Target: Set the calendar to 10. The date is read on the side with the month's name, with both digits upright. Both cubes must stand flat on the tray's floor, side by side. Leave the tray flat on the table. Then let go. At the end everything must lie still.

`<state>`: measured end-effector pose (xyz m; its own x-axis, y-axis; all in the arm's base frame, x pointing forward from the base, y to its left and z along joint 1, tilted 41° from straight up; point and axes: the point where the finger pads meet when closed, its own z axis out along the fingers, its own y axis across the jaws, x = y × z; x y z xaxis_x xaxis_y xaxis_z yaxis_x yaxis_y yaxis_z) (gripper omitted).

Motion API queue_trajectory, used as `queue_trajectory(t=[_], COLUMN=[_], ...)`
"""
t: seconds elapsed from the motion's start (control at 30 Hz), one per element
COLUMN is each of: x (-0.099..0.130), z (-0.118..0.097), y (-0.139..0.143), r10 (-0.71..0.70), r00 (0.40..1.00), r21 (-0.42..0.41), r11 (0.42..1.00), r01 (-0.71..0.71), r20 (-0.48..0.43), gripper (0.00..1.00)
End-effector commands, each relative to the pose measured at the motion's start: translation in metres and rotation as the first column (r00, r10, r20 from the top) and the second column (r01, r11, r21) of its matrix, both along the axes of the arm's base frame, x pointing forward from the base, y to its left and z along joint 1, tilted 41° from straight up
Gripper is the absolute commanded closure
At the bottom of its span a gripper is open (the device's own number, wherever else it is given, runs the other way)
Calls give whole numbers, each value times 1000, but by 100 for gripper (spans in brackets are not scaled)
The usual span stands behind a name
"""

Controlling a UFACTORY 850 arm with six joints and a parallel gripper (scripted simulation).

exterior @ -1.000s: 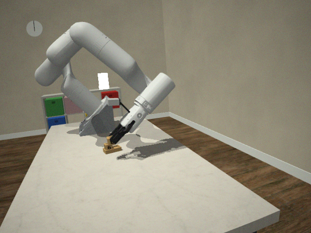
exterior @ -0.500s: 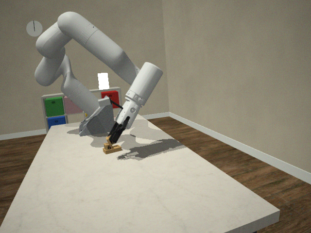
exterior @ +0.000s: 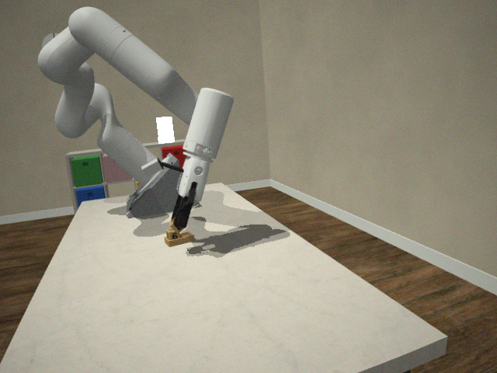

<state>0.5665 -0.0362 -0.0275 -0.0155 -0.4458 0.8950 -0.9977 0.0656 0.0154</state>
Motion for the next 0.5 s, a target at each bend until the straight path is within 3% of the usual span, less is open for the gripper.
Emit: queue_trajectory(t=[0.0, 0.2, 0.37, 0.47], x=[1, 1, 1, 1], z=[1, 3, 6, 6], y=[0, 0, -2, -3], r10=[-1, -3, -4, -7], r00=[1000, 1000, 1000, 1000], r21=[46, 211, 225, 275], r11=[999, 978, 974, 961], r01=[0, -1, -1, 2], r20=[4, 17, 18, 17], gripper=[73, 73, 73, 73])
